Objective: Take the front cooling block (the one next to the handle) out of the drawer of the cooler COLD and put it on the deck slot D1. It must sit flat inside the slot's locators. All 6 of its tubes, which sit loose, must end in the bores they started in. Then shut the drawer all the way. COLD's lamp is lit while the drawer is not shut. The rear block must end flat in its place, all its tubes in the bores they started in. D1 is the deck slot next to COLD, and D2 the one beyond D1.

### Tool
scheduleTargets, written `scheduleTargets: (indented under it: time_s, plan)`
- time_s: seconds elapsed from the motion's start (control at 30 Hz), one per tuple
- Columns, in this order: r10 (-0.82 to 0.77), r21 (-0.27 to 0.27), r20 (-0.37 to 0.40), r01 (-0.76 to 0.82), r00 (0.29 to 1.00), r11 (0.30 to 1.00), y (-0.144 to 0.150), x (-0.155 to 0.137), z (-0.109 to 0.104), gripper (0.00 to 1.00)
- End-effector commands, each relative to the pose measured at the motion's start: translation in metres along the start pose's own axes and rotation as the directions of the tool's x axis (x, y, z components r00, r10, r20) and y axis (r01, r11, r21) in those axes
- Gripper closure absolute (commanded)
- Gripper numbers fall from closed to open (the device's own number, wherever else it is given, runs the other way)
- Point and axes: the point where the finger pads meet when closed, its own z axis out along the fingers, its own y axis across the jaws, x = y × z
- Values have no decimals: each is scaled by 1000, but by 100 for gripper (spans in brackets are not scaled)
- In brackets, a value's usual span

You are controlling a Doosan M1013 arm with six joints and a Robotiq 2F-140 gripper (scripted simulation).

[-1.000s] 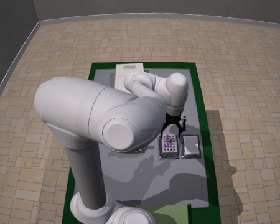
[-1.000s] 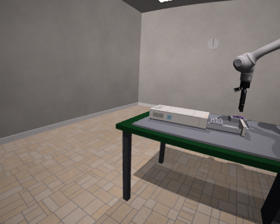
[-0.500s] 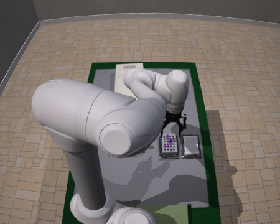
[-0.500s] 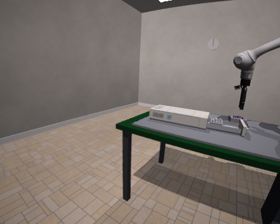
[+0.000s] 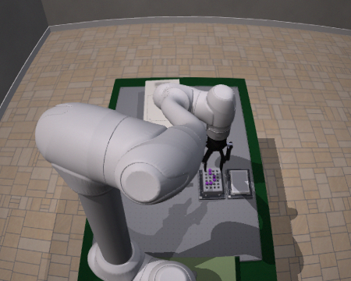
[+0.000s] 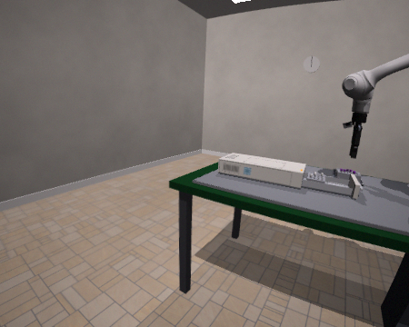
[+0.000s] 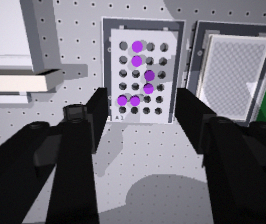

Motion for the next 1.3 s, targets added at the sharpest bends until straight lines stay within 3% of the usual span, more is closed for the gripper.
scheduleTargets:
  time_s: [0.0,0.53,0.9,0.97,1.27]
  plan:
    - [-99,0,-2,99,995,995,-14,-4,0,90]
    - [-455,0,-2,455,891,891,-67,-23,3,90]
    - [-693,-1,-2,693,721,721,-108,-37,6,90]
    - [-693,-1,-2,693,721,721,-108,-37,6,90]
    - [-844,-1,-2,844,536,536,-142,-49,8,90]
